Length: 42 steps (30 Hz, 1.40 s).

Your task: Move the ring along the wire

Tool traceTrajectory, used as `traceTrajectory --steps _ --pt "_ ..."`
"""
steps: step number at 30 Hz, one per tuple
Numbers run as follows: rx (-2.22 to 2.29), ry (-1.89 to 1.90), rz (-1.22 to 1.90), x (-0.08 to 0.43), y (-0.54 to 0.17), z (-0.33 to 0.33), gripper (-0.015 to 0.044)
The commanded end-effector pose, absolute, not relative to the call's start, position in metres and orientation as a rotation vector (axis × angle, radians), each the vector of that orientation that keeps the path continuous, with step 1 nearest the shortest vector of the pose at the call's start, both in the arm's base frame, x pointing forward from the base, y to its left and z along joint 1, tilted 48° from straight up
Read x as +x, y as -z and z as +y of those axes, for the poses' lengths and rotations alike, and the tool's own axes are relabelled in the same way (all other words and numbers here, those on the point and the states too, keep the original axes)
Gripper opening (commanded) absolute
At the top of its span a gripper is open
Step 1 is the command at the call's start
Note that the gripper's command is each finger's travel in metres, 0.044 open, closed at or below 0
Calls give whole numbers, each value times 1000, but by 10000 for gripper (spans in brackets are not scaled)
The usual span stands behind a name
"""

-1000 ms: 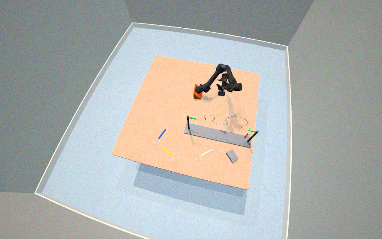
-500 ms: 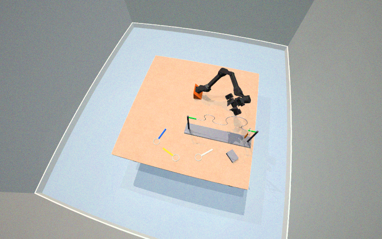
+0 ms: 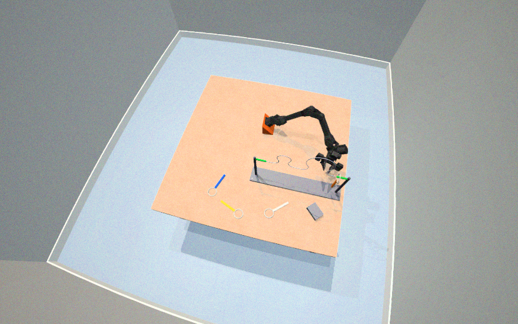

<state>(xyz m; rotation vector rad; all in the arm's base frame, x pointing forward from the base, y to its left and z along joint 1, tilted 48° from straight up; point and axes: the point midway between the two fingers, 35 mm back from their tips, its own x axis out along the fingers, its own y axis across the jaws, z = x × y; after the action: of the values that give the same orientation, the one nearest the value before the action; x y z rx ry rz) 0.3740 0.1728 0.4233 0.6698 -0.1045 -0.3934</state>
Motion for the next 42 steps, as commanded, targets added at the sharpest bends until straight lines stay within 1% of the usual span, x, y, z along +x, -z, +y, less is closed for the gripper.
traceTrajectory --steps 1,5,8,15,23,42 --pt "772 280 -83 376 -415 232 160" --pt "861 182 -54 370 -405 287 160" --pt "881 159 -46 368 -402 299 160" --pt "881 159 -46 369 -403 298 160" --pt "877 157 -51 406 -430 253 160" --pt "876 156 -53 429 -432 251 160"
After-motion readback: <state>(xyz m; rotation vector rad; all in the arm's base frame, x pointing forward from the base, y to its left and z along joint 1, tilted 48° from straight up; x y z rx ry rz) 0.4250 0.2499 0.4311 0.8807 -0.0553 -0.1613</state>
